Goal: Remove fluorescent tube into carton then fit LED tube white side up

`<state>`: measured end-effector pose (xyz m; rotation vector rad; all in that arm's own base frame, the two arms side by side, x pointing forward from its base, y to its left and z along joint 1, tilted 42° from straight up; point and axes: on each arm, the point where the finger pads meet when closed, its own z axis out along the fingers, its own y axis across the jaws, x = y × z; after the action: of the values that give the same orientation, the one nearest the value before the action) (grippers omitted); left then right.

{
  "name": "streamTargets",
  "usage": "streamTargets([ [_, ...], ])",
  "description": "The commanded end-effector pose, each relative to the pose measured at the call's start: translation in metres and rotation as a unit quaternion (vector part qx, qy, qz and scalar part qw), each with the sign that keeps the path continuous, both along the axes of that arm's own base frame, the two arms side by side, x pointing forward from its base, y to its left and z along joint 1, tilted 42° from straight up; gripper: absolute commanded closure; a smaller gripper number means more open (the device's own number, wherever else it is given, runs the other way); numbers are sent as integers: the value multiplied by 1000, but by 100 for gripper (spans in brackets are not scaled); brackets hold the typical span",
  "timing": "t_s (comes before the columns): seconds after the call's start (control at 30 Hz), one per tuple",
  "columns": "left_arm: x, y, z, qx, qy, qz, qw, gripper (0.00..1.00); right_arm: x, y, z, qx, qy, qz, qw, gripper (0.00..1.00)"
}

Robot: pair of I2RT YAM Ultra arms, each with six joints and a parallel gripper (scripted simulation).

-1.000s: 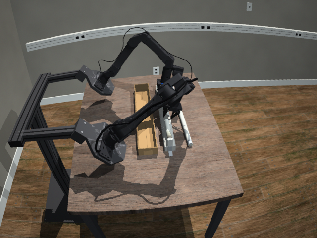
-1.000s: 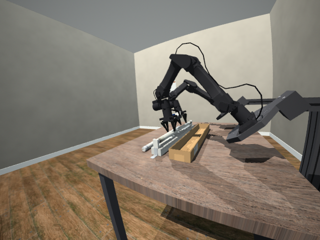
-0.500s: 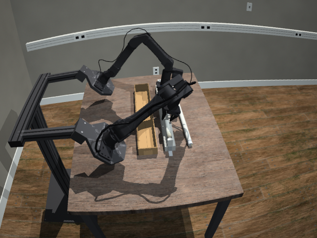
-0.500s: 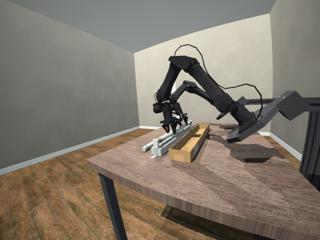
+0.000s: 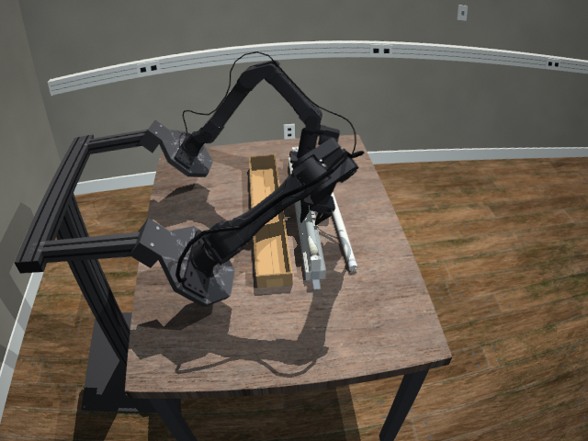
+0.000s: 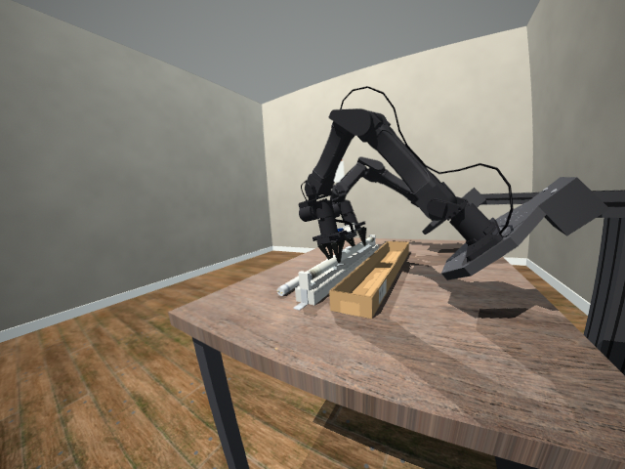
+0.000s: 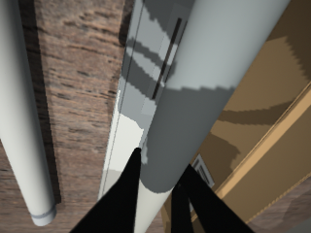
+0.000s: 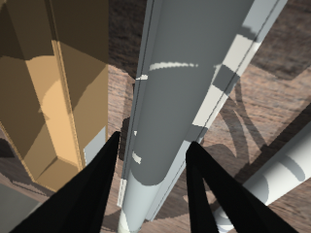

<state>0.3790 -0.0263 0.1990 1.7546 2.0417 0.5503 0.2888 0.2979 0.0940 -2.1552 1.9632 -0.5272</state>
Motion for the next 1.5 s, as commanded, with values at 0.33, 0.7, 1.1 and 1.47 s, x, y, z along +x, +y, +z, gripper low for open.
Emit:
streamTargets([
  [0.33,2,-4,16,-6,-25,-10,1000,89,-7,12,7,16,-3,16,1000,89],
  [0.7,-5,-5,5,-4,-13,-12,1000,89,-9,4,5,5,-8,14,1000,89],
  [1.1,0,-4,7,3,-35,-6,999,89,-6,5,4,9,-29,11,999,89],
  [1.47,-5,-4,3,6,-58,-5,998,89,-9,3,2,6,-54,19,998,89],
])
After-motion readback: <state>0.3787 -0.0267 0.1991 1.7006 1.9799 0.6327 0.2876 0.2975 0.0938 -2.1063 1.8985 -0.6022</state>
